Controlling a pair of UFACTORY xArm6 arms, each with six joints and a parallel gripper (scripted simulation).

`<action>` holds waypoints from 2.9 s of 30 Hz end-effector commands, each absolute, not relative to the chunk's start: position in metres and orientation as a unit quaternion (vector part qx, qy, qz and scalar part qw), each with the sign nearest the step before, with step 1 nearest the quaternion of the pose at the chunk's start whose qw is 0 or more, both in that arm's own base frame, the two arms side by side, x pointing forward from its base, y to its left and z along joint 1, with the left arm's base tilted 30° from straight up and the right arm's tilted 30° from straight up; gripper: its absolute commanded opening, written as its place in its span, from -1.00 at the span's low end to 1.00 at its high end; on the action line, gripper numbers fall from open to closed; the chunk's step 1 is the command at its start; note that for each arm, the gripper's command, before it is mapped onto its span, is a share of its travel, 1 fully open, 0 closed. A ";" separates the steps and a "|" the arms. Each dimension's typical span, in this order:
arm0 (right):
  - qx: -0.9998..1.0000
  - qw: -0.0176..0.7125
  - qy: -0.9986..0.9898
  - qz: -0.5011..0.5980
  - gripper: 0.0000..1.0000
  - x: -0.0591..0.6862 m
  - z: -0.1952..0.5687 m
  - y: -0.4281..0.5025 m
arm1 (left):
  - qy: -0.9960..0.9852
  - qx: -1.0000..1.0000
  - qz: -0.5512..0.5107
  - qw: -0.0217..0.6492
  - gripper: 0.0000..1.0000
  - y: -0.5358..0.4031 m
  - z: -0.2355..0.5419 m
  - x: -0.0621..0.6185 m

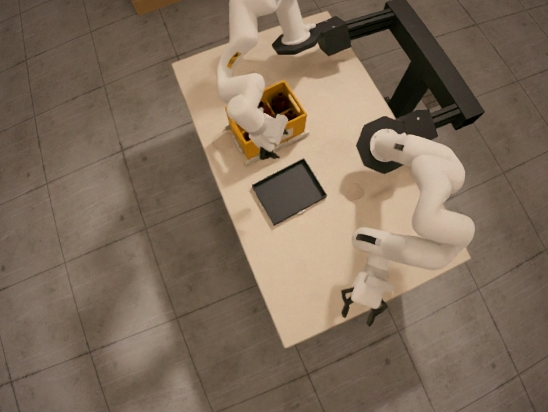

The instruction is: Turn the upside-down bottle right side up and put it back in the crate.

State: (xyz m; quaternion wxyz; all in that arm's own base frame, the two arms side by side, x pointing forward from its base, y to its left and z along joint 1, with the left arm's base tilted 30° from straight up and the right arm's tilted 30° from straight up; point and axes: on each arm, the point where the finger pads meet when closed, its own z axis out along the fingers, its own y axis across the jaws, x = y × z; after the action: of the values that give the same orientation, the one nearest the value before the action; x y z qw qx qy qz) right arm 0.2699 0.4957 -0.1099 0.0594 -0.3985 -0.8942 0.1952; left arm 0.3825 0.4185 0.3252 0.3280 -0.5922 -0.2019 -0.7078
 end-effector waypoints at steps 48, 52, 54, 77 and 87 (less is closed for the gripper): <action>-0.879 0.038 -0.474 0.035 1.00 0.571 0.139 0.134 | -0.201 -0.591 -0.709 0.328 1.00 0.418 0.327 0.383; -0.909 0.032 -0.415 0.021 1.00 0.576 0.162 0.082 | -0.201 -0.591 -0.709 0.328 1.00 0.418 0.327 0.383; -0.918 0.030 -0.395 0.016 1.00 0.577 0.175 0.056 | -0.201 -0.591 -0.709 0.328 1.00 0.418 0.327 0.383; -0.997 -0.015 -0.040 -0.059 1.00 0.489 0.294 -0.211 | -0.201 -0.591 -0.709 0.328 1.00 0.418 0.327 0.383; -0.986 -0.043 0.136 -0.091 1.00 0.396 0.342 -0.305 | -0.201 -0.591 -0.709 0.328 1.00 0.418 0.327 0.383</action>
State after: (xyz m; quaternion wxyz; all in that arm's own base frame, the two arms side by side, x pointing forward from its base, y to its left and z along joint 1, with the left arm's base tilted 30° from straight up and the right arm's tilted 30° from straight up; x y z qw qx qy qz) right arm 0.4345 -0.2686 0.3201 -0.0305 -0.9941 0.0723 -0.0750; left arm 0.3825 0.4185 0.3252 0.3280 -0.5922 -0.2019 -0.7078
